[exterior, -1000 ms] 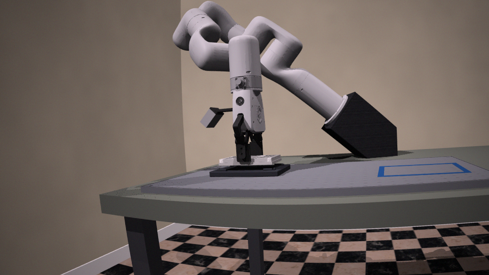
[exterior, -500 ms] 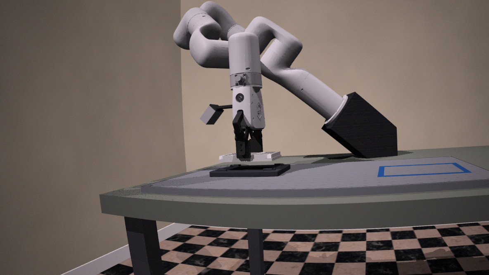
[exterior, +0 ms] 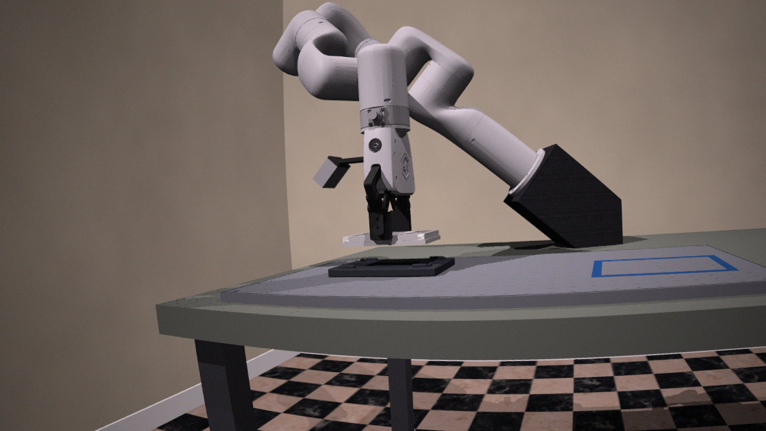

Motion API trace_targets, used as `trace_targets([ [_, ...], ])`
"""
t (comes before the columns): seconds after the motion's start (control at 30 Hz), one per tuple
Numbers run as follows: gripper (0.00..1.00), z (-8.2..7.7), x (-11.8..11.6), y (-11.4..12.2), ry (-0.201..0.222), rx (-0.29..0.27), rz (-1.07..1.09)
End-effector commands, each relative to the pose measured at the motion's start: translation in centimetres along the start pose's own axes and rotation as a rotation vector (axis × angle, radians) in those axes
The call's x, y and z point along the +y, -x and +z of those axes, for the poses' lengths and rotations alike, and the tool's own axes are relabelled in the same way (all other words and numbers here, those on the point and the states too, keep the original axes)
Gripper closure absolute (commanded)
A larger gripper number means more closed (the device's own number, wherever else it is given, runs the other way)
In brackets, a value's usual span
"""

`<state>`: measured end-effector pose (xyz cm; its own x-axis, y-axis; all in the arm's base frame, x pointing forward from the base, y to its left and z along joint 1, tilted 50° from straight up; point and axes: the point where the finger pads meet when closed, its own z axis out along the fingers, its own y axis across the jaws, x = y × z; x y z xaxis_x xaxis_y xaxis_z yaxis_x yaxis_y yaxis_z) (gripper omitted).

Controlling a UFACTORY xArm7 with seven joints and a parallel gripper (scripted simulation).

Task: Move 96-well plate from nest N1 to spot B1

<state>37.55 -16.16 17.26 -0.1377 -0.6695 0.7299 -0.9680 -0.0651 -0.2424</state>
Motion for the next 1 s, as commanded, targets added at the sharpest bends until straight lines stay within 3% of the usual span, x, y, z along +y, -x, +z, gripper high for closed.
trace_targets([
  [0.0,1.0,-0.9,-0.1,0.0,-0.003,0.0,0.0],
  [0.97,1.0,-5.0,-0.1,0.0,-0.003,0.0,0.0],
])
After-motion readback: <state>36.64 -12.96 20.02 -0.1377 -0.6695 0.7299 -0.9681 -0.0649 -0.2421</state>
